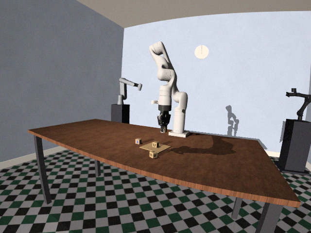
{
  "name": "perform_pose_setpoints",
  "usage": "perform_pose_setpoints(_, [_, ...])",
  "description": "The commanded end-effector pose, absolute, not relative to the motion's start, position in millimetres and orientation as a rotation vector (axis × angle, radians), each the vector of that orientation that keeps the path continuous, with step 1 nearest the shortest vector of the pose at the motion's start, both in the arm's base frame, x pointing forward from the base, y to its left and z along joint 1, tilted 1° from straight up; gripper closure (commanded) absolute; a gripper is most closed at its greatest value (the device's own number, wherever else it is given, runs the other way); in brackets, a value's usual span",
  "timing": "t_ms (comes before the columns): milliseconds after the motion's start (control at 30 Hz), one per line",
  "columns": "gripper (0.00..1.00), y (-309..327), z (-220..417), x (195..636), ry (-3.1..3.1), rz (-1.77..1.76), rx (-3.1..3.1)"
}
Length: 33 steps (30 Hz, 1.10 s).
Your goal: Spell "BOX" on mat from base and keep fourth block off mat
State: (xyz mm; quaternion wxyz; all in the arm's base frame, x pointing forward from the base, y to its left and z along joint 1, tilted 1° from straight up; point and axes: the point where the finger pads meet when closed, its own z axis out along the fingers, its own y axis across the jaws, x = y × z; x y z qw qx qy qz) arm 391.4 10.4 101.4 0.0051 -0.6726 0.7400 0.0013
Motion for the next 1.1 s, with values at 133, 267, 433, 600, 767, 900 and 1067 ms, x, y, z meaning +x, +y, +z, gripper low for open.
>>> perform_pose_setpoints(133, [0.74, 10, 96, 392, 2.317, 0.003, -2.106])
perform_pose_setpoints(267, [0.74, 10, 92, 392, 2.317, 0.003, -2.106])
perform_pose_setpoints(433, [0.74, 11, 72, 392, 2.317, 0.003, -2.106])
perform_pose_setpoints(600, [0.74, 11, 48, 392, 2.317, 0.003, -2.106])
perform_pose_setpoints(767, [0.74, 11, 25, 392, 2.317, 0.003, -2.106])
perform_pose_setpoints(900, [0.74, 11, 18, 392, 2.317, 0.003, -2.106])
perform_pose_setpoints(1067, [0.74, 11, 8, 392, 2.317, 0.003, -2.106])
